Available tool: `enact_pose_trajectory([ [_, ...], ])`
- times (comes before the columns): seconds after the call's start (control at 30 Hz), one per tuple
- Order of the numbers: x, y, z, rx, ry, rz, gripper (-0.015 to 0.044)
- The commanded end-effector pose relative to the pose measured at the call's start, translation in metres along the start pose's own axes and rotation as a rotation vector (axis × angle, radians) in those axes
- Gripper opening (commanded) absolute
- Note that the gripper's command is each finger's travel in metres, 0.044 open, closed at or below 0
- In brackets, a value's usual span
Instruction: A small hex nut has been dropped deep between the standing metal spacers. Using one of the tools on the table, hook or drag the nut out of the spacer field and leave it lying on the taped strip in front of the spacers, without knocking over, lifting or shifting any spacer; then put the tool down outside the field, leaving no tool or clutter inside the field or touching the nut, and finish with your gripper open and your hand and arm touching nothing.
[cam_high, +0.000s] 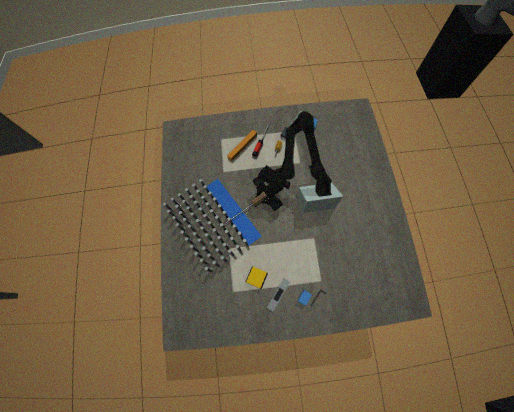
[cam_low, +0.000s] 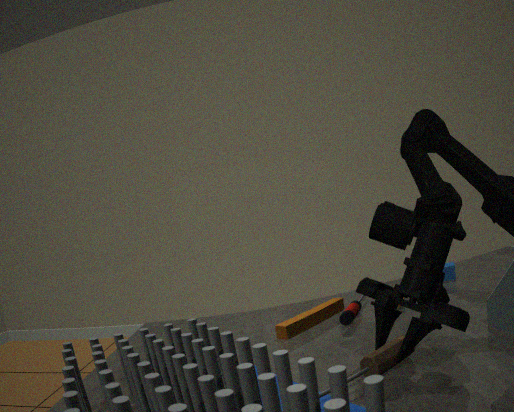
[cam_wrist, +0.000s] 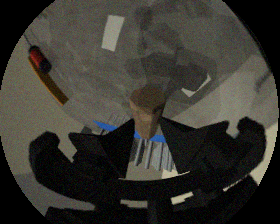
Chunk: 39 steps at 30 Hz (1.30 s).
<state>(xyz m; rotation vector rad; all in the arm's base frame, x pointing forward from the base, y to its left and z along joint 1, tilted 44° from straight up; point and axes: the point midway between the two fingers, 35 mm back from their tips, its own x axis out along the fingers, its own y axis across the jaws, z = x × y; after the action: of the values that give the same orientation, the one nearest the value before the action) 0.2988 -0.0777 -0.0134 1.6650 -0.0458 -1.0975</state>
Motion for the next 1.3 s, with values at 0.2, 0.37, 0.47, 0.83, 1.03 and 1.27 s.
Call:
enact_pose_trajectory([
  [0.2, -0.003, -0.001, 0.004, -0.004, 0.007, -0.003, 0.0000],
  [0.37, -0.004, -0.001, 0.007, -0.004, 0.007, -0.003, 0.0000],
  [0.47, -0.005, -0.001, 0.008, -0.004, 0.007, -0.004, 0.0000],
  [0.83, -0.008, -0.001, 0.013, -0.005, 0.007, -0.004, 0.0000],
  [1.03, -0.009, -0.001, 0.016, -0.005, 0.007, -0.005, 0.0000],
  [1.27, -0.011, -0.001, 0.019, -0.005, 0.007, -0.005, 0.0000],
])
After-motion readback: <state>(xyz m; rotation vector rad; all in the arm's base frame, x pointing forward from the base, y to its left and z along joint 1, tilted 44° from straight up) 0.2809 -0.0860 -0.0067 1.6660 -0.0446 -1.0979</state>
